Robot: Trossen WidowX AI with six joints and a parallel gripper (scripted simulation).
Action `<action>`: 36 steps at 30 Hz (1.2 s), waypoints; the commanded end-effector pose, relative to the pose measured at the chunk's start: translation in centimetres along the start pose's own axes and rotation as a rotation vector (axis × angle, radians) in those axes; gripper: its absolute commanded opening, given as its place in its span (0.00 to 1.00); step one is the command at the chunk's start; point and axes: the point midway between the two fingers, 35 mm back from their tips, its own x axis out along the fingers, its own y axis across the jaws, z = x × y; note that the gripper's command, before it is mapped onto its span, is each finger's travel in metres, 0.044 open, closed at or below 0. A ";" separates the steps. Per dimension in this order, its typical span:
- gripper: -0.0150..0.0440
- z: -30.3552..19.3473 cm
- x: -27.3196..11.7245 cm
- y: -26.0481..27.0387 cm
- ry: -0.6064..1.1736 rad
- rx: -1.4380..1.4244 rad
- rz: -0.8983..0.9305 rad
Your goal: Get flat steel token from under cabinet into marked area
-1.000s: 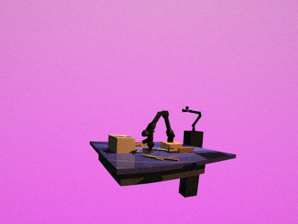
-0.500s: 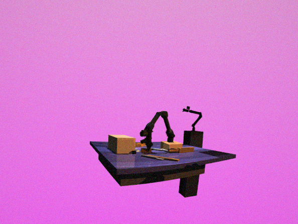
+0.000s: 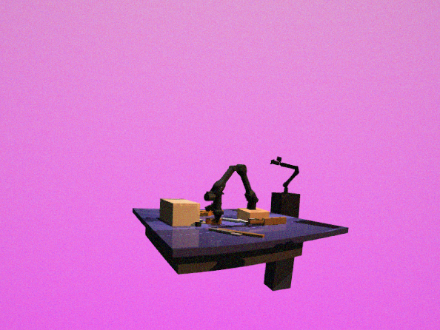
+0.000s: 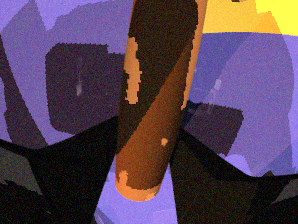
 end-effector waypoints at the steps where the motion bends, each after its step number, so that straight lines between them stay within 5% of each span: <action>1: 0.25 0.7 0.0 0.0 -0.008 -0.001 0.002; 36: 0.25 3.8 0.0 -0.2 -0.010 -0.002 0.001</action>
